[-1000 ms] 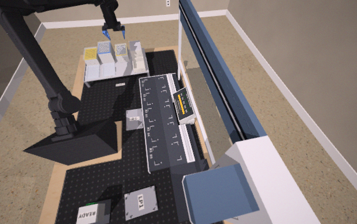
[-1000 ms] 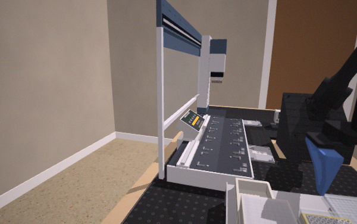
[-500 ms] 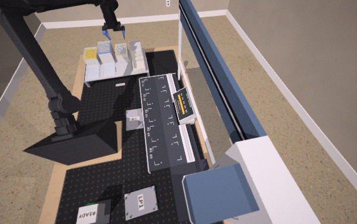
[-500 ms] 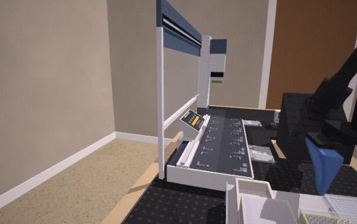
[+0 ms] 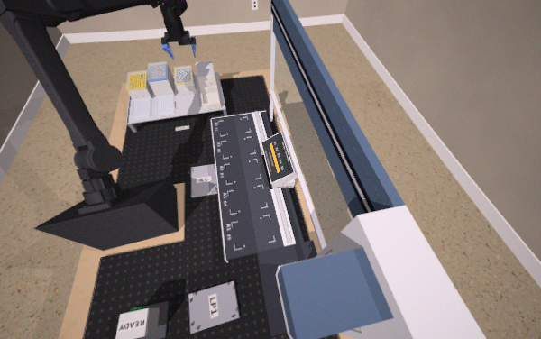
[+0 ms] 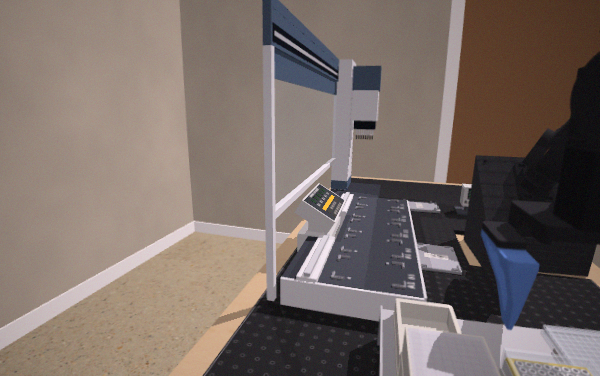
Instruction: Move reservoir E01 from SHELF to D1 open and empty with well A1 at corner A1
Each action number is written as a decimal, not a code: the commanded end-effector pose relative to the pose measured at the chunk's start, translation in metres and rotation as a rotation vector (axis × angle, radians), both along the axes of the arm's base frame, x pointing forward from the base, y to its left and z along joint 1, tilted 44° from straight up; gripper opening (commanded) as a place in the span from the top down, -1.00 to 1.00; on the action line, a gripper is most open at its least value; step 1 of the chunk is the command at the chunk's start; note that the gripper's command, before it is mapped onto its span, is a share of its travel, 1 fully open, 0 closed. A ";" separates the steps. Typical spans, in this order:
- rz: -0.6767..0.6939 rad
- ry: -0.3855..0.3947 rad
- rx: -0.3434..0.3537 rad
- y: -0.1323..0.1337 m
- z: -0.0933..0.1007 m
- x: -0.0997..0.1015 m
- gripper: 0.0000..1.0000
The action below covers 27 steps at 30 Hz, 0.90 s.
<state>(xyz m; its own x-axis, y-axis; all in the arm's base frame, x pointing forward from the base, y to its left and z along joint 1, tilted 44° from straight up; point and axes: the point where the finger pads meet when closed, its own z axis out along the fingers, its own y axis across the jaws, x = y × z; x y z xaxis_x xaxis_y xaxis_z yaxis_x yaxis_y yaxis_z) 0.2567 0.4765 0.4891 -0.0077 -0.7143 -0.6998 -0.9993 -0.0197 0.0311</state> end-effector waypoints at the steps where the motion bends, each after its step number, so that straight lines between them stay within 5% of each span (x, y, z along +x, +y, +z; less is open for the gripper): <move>1: -0.015 -0.049 0.032 -0.009 0.023 0.031 -1.00; 10: -0.016 -0.050 0.030 -0.010 0.022 0.066 -1.00; 11: -0.017 -0.072 0.053 -0.019 0.039 0.063 -1.00; 12: -0.017 -0.050 0.029 -0.010 0.021 0.076 -1.00; 15: -0.017 -0.051 0.029 -0.011 0.021 0.090 -1.00; 18: -0.018 -0.065 0.041 -0.016 0.031 0.085 -1.00; 27: -0.010 -0.051 0.033 -0.010 0.022 0.078 -1.00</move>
